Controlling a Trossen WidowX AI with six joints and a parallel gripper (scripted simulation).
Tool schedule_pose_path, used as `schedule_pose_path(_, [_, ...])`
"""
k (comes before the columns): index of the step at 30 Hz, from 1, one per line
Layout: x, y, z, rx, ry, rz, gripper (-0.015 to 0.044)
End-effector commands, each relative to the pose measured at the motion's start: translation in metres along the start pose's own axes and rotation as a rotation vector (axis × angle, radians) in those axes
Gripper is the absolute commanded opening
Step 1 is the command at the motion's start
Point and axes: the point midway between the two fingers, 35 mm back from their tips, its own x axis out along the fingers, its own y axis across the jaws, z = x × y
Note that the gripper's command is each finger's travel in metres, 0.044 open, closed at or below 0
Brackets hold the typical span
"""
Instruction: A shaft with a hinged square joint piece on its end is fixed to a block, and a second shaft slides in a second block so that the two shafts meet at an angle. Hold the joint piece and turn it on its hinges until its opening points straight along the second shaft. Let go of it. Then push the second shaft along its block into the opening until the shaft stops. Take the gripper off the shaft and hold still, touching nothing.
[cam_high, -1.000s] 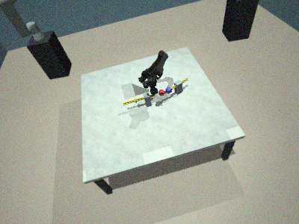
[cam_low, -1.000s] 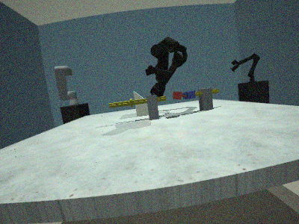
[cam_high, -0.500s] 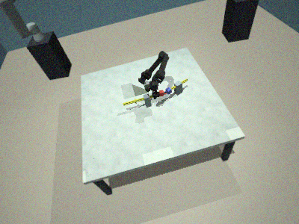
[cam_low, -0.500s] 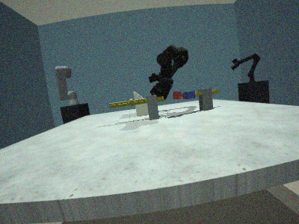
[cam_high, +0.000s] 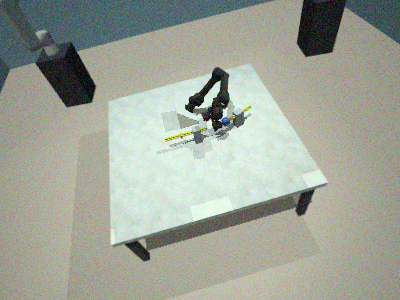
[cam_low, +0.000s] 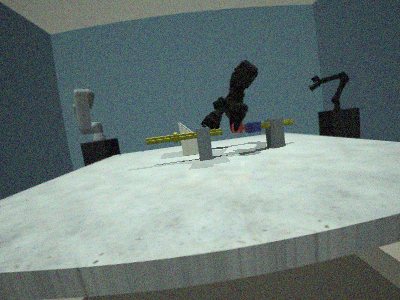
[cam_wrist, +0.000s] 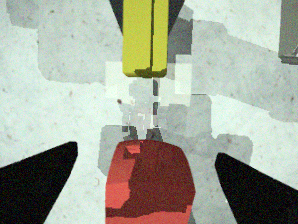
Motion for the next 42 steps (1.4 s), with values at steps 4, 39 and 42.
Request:
schedule_pose_path(4, [0.011,0.000,-0.001,0.004,0.005,-0.003,0.0440])
schedule_pose_path(39, [0.026,-0.001,-0.002,0.004,0.006,-0.003,0.0182])
schedule_pose_path(42, [0.026,-0.001,-0.002,0.004,0.006,-0.003,0.0182])
